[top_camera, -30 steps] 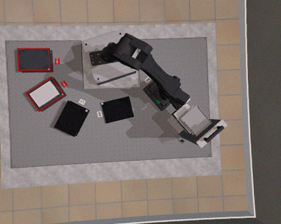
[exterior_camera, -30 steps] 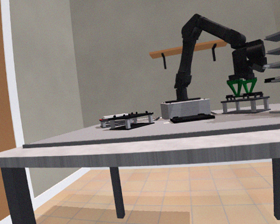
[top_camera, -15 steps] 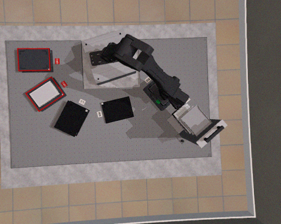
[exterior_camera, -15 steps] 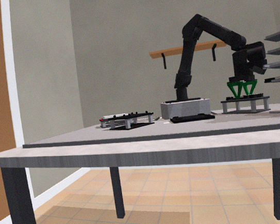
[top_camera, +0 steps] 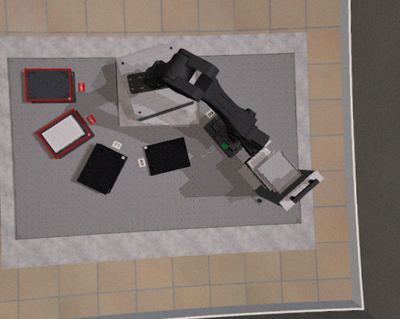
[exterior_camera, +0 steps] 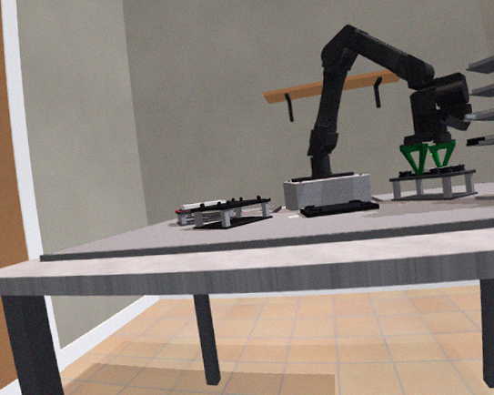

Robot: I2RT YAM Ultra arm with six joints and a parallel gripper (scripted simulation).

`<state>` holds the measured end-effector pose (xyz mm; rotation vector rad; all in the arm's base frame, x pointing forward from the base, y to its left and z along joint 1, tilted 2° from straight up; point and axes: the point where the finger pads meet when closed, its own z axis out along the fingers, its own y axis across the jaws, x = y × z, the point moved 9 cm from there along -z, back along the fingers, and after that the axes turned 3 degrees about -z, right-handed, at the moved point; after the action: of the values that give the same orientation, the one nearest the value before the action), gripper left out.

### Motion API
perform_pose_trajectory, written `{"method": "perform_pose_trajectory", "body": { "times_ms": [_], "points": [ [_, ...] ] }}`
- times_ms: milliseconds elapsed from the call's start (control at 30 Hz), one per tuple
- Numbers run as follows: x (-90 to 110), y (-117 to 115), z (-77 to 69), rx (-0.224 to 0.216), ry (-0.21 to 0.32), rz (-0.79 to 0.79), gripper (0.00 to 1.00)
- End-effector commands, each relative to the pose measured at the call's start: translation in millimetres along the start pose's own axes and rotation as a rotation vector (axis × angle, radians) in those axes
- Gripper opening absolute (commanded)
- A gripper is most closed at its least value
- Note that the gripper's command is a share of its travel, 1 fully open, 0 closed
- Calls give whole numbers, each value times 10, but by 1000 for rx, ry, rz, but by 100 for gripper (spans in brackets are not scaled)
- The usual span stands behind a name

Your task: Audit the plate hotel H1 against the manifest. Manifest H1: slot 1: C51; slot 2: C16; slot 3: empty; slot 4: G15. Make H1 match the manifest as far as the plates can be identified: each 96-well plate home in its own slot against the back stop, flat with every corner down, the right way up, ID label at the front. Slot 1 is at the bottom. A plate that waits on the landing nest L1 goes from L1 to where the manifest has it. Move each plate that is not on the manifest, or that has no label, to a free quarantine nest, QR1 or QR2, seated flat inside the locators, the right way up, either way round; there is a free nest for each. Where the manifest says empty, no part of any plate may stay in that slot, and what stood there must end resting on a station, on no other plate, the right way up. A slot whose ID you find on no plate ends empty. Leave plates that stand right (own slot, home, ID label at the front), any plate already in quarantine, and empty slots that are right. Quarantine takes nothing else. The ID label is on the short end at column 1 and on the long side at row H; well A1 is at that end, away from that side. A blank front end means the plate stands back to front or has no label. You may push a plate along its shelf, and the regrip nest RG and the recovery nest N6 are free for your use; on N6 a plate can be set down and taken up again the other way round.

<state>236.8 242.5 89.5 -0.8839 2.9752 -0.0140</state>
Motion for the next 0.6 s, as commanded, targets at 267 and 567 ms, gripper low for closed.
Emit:
{"method": "perform_pose_trajectory", "body": {
  "times_ms": [267, 567],
  "points": [
    [-20, 0, -230, -4, -16, 0, 100],
    [-16, -1, -530, -4, -16, 0, 100]
  ]
}}
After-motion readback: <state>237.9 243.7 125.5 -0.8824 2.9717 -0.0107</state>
